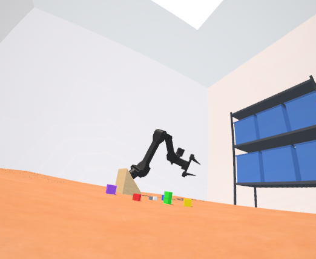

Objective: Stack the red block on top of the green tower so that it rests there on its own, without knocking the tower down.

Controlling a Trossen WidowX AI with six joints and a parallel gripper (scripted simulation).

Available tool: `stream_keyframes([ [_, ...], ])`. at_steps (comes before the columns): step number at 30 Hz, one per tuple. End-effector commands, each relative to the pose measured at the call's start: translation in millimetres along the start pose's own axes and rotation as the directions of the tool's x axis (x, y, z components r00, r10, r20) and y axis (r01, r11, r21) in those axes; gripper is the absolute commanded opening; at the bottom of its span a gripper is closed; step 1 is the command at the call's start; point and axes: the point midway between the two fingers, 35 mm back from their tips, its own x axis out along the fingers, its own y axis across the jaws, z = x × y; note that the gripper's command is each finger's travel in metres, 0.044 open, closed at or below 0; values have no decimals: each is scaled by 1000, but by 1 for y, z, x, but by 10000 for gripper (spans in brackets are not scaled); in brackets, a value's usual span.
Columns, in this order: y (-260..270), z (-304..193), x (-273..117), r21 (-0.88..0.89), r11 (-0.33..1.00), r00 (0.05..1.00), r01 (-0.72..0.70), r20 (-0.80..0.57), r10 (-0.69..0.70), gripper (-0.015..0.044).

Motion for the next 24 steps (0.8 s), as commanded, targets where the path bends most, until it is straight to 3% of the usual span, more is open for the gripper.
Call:
stream_keyframes([
  [1,6,-3,16,-36,999,1000,20,-14,-21,440],
  [14,37,-38,72,-159,987,994,3,-109,-20,440],
  [24,59,-96,114,-205,976,970,-72,-241,21,440],
])
